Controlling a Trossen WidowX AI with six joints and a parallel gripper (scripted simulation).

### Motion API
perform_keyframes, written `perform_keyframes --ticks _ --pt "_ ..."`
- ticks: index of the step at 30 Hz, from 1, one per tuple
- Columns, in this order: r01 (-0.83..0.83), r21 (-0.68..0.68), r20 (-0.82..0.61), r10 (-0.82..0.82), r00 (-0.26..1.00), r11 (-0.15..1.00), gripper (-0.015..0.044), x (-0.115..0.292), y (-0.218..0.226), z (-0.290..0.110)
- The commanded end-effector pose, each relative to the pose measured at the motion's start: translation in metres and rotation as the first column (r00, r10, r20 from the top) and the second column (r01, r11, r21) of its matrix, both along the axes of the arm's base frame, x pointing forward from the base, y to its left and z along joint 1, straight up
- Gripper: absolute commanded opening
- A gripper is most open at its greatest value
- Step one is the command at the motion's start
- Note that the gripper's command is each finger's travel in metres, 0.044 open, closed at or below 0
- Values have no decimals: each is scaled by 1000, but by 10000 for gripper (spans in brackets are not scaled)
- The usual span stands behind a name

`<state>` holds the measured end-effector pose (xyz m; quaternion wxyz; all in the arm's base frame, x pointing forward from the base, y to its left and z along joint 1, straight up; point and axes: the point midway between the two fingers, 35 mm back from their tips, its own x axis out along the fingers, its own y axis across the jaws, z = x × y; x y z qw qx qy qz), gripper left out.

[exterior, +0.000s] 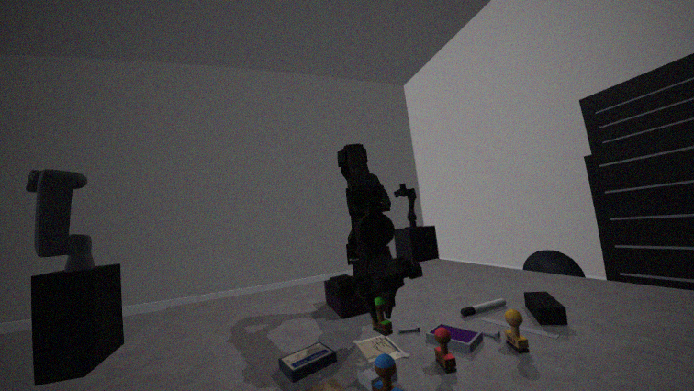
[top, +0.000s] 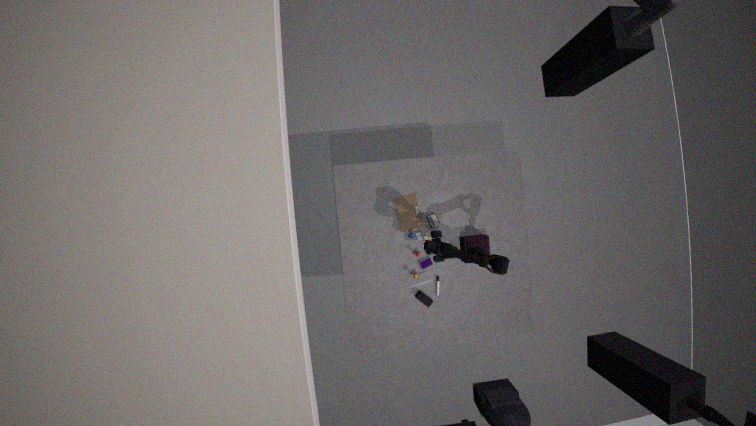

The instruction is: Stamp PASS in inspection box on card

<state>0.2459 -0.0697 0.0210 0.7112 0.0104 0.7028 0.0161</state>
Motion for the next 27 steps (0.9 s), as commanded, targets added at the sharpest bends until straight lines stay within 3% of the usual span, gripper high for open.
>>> perform_keyframes --ticks 1,20,27 --pt "0 -3 4 0 1000 1000 0 1 -1 8" --pt "0 -3 4 0 1000 1000 0 -1 0 36" --pt "0 -2 5 0 1000 1000 0 6 28 36"
